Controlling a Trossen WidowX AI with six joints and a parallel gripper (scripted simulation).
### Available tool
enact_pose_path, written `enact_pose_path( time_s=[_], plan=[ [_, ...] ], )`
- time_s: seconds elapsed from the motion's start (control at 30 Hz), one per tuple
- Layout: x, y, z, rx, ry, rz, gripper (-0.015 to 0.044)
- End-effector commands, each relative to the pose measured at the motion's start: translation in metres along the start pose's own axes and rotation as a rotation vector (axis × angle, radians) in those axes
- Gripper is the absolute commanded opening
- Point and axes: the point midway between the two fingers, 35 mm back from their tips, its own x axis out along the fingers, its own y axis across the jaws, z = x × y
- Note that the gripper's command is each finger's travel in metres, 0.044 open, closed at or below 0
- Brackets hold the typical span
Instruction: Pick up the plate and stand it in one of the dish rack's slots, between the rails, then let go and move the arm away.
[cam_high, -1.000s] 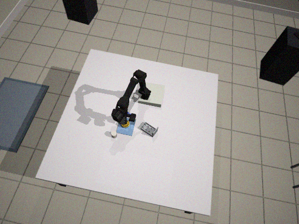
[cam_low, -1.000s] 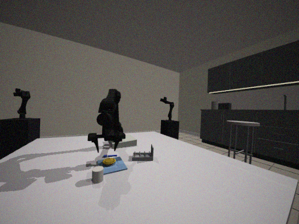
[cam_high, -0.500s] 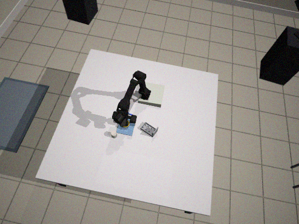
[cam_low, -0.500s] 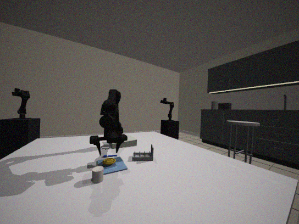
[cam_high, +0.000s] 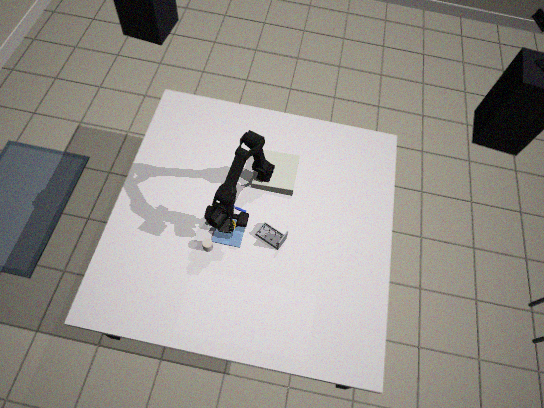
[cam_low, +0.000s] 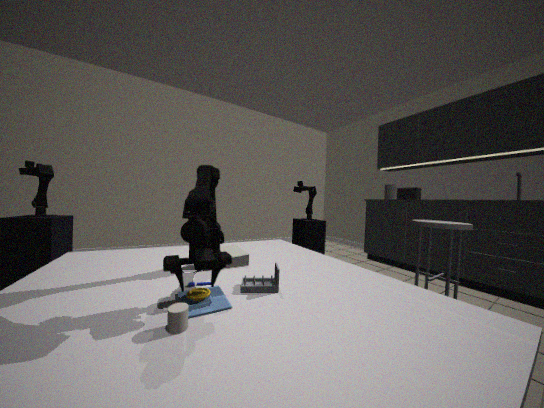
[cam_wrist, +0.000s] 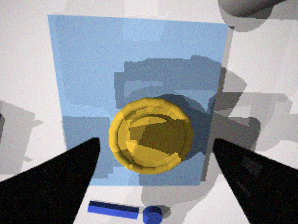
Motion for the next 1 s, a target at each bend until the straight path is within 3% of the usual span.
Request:
enact_pose_path(
  time_s=[0.0,0.43,0.97],
  plan=[
    [0.011,0.002,-0.003,-0.005,0.013,0.01,0.04],
    [0.028,0.003,-0.005,-0.006,0.013,0.01,0.04],
    [0.028,0.003,-0.005,-0.006,0.013,0.01,0.0325]
  ],
)
